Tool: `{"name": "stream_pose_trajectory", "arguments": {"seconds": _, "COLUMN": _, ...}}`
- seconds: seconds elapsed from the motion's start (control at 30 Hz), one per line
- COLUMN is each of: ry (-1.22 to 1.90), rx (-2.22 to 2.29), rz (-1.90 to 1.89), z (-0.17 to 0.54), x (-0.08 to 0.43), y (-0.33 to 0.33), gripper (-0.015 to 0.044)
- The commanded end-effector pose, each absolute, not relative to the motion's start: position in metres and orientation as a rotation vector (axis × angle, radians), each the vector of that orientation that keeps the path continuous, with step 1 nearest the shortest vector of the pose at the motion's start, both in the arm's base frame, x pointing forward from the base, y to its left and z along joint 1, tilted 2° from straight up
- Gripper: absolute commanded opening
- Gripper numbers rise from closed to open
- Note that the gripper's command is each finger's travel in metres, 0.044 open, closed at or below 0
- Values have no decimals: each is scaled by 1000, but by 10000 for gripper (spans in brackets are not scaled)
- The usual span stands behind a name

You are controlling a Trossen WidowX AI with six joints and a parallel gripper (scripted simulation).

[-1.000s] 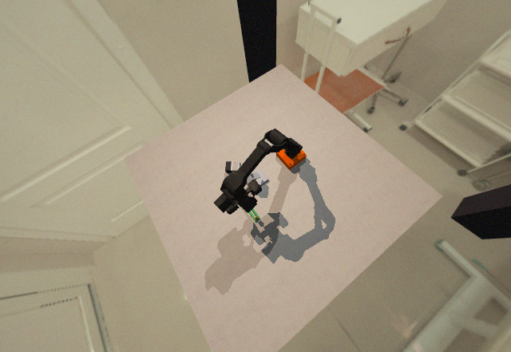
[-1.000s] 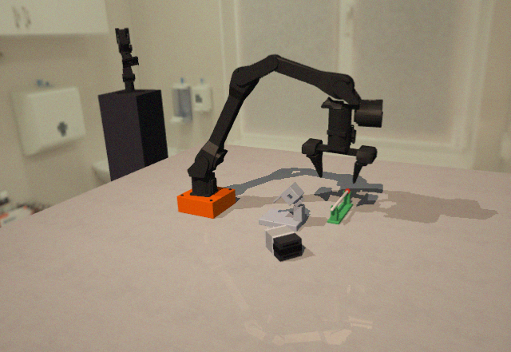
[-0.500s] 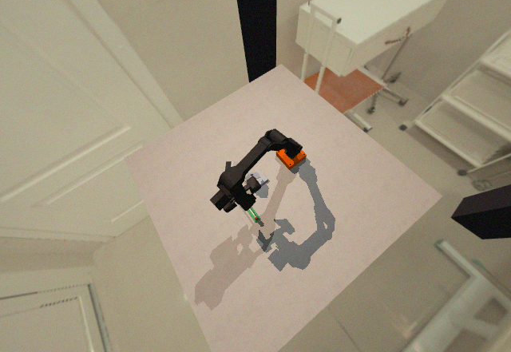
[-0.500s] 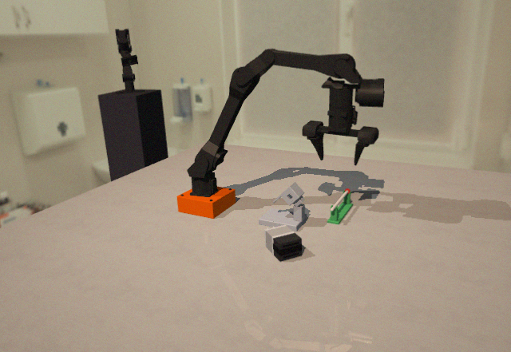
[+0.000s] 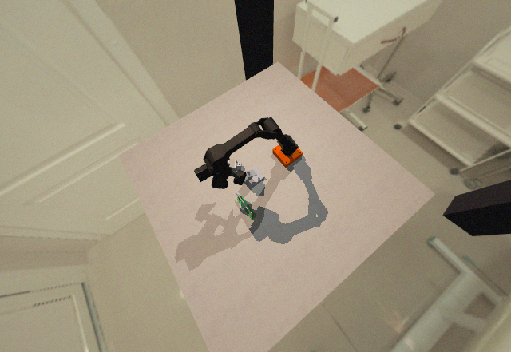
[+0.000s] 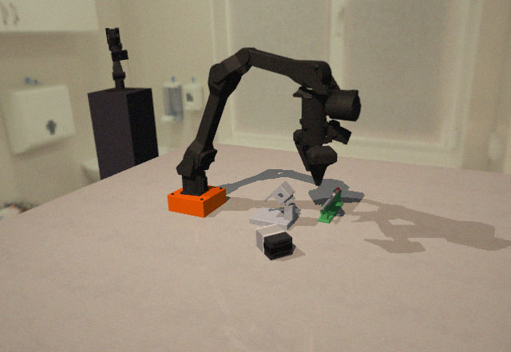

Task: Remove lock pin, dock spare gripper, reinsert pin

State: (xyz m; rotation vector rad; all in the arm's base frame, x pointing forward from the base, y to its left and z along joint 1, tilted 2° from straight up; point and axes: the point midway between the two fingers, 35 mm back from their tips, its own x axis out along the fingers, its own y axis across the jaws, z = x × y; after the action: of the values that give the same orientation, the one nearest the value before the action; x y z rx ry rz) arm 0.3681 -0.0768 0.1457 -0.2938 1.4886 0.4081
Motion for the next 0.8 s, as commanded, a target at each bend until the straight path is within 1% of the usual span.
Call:
{"name": "stream_pose_trajectory", "arguments": {"seconds": 0.0, "ry": 1524, "rx": 186, "rz": -112, "z": 136, "x": 339, "y": -141, "gripper": 440}}
{"name": "stream_pose_trajectory", "arguments": {"seconds": 0.2, "ry": 1469, "rx": 567, "rz": -518, "z": 126, "x": 307, "y": -183, "gripper": 440}}
{"name": "stream_pose_trajectory", "arguments": {"seconds": 0.27, "ry": 1449, "rx": 643, "rz": -598, "z": 124, "x": 300, "y": -189, "gripper": 440}}
{"name": "stream_pose_trajectory", "arguments": {"seconds": 0.6, "ry": 1446, "rx": 652, "rz": -608, "z": 123, "x": 299, "y": -190, "gripper": 440}}
{"name": "stream_pose_trajectory", "arguments": {"seconds": 0.77, "ry": 1446, "rx": 652, "rz": -607, "z": 103, "x": 301, "y": -190, "gripper": 440}}
